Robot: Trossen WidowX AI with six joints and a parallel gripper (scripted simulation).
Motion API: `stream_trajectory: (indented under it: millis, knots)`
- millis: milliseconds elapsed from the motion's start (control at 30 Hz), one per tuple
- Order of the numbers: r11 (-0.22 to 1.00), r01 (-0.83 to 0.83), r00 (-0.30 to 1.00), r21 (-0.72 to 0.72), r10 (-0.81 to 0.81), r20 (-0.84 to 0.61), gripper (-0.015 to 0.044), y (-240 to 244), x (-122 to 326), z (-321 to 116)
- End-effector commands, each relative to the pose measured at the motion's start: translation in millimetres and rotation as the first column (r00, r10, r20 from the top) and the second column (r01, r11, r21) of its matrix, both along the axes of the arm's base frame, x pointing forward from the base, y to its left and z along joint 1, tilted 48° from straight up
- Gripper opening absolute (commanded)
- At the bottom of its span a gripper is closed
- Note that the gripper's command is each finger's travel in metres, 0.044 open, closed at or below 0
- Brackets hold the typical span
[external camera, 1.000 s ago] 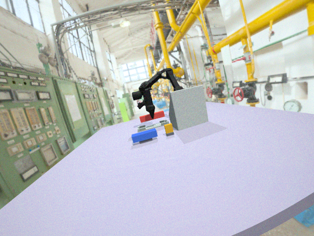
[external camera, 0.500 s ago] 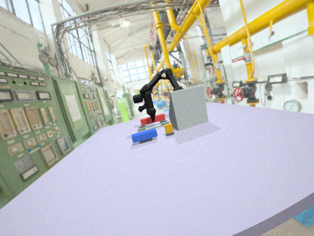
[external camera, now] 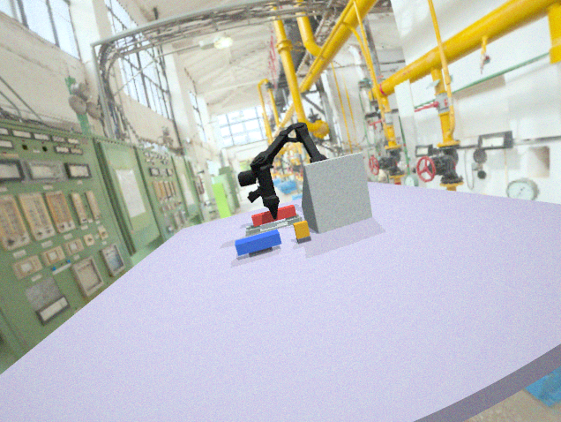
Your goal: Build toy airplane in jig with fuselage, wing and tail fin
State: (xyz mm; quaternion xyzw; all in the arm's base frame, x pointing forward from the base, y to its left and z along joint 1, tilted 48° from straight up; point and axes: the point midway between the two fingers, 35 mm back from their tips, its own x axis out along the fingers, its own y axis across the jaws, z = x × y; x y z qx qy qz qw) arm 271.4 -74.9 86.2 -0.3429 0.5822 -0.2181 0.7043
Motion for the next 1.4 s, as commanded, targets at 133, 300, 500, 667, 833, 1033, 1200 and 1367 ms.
stream_trajectory:
  millis: [133,300,500,667,833,1033,1200,1367]
  knots:
    - [1.000,0.000,1.000,0.000,0.000,0.001,0.0083,0.2,0.2,0.3]
    - [1.000,0.000,1.000,0.000,0.000,0.001,0.0214,0.2,0.2,0.3]
    - [1.000,0.000,1.000,0.000,0.000,0.001,0.0371,0.2,0.2,0.3]
    - [1.000,0.000,1.000,0.000,0.000,0.001,0.0440,0.2,0.2,0.3]
    - [1.000,0.000,1.000,0.000,0.000,0.001,0.0440,0.2,0.2,0.3]
    - [1.000,-0.001,1.000,0.018,0.001,-0.006,0.0440,40.7,-6.3,32.0]
    - [1.000,-0.002,1.000,0.007,0.002,-0.007,0.0440,74.8,-23.4,70.6]
    - [1.000,-0.002,1.000,0.007,0.002,-0.007,0.0440,79.1,-19.0,67.6]
